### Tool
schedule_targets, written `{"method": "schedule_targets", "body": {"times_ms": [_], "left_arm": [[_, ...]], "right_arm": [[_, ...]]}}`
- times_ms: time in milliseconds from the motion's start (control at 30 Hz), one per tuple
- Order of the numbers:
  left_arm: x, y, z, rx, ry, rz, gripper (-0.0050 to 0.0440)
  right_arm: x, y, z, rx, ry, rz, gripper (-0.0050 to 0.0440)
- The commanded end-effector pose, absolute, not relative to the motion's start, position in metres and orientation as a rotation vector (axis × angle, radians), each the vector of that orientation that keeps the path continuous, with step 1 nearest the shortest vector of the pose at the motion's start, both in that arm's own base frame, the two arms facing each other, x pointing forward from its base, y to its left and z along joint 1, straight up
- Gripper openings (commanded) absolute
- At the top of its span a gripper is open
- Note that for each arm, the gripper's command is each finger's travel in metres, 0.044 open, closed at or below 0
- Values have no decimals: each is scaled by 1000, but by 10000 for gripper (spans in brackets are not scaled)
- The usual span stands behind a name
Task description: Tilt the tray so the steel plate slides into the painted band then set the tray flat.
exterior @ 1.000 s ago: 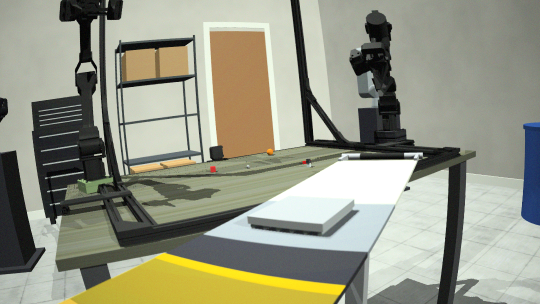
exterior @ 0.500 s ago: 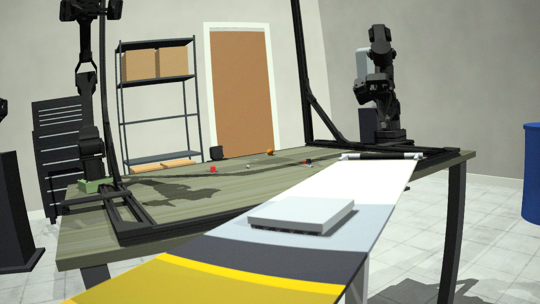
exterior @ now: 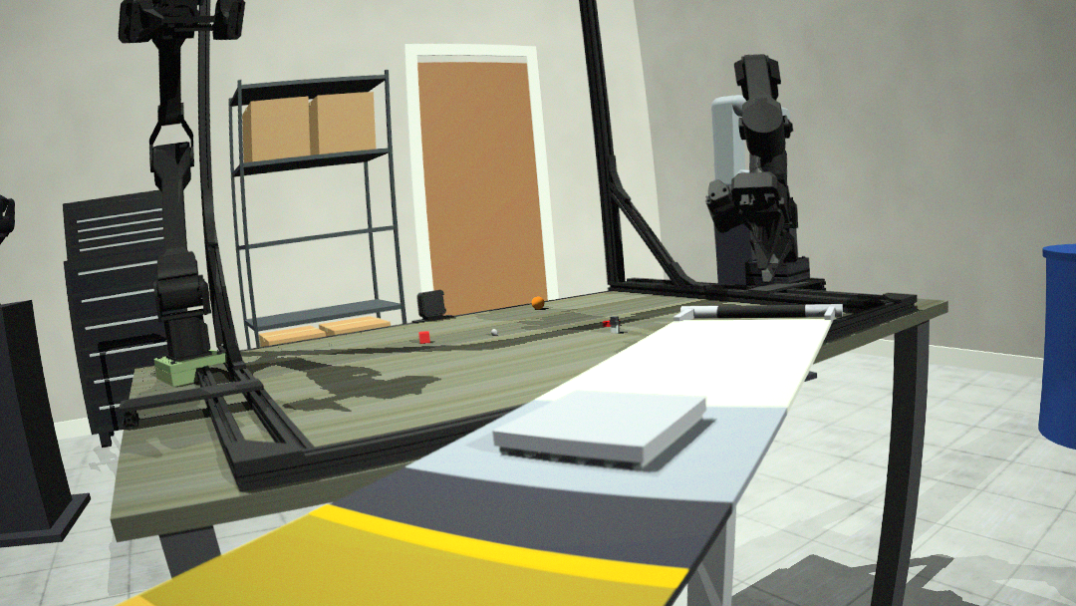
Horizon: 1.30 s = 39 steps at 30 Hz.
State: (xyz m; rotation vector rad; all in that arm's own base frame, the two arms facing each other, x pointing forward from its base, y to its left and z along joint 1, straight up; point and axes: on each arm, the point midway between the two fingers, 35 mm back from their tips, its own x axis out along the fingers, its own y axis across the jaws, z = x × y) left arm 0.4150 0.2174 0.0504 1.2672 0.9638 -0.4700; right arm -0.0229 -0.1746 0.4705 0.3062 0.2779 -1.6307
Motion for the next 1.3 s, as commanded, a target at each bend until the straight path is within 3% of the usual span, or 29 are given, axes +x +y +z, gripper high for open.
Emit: {"method": "schedule_targets", "body": {"times_ms": [0, 600, 1267], "left_arm": [[413, 216, 46, 1264, 967, -481, 150], [413, 216, 46, 1264, 967, -481, 150], [446, 228, -3, 1264, 967, -481, 150]], "right_arm": [[-23, -174, 471, 304, 281, -1629, 440], [-23, -174, 471, 304, 281, -1629, 440], [-23, -174, 471, 304, 281, -1629, 440]]}}
